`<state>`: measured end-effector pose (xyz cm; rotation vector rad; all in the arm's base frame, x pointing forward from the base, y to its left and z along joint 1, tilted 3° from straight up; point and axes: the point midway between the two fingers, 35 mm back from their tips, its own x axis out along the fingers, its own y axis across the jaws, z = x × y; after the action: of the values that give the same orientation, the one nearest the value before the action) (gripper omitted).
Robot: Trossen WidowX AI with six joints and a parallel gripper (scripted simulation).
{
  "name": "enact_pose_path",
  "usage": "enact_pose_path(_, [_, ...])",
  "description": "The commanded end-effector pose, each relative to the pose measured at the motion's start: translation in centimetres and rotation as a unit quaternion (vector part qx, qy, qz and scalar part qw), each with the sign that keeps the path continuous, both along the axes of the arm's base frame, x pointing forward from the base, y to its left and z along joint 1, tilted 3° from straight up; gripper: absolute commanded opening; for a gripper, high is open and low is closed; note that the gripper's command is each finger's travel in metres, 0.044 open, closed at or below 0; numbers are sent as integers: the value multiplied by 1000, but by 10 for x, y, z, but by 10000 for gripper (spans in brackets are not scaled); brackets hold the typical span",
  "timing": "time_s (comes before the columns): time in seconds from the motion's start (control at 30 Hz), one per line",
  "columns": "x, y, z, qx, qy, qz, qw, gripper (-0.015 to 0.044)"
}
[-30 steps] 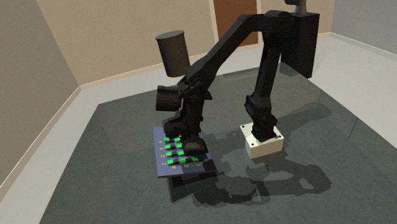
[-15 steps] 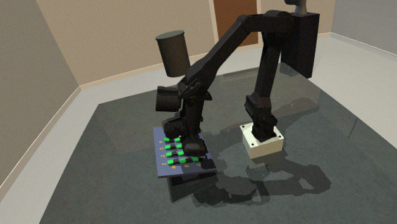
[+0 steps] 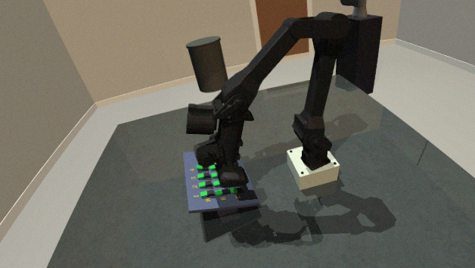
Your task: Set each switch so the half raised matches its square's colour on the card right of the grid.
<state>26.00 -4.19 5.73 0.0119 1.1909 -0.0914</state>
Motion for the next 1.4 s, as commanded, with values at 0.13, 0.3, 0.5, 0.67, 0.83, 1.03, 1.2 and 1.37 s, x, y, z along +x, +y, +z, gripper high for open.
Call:
enact_pose_path(0.13, [0, 1, -2, 1, 1, 2, 1000, 0])
enact_pose_path(0.3, [0, 0, -3, 1, 1, 2, 1000, 0])
enact_pose_path(0.5, [0, 0, -4, 1, 1, 2, 1000, 0])
enact_pose_path(0.67, [-5, 1, 20, 1, 5, 1, 1000, 0])
enact_pose_path(0.83, [-21, 4, 58, 2, 14, 2, 1000, 0])
enact_pose_path(1.03, [-32, 28, 53, 4, 15, 2, 1000, 0])
enact_pose_path(1.2, [-39, 40, 49, 4, 15, 2, 1000, 0])
enact_pose_path(1.37, [-26, 38, 18, 5, 27, 2, 1000, 0])
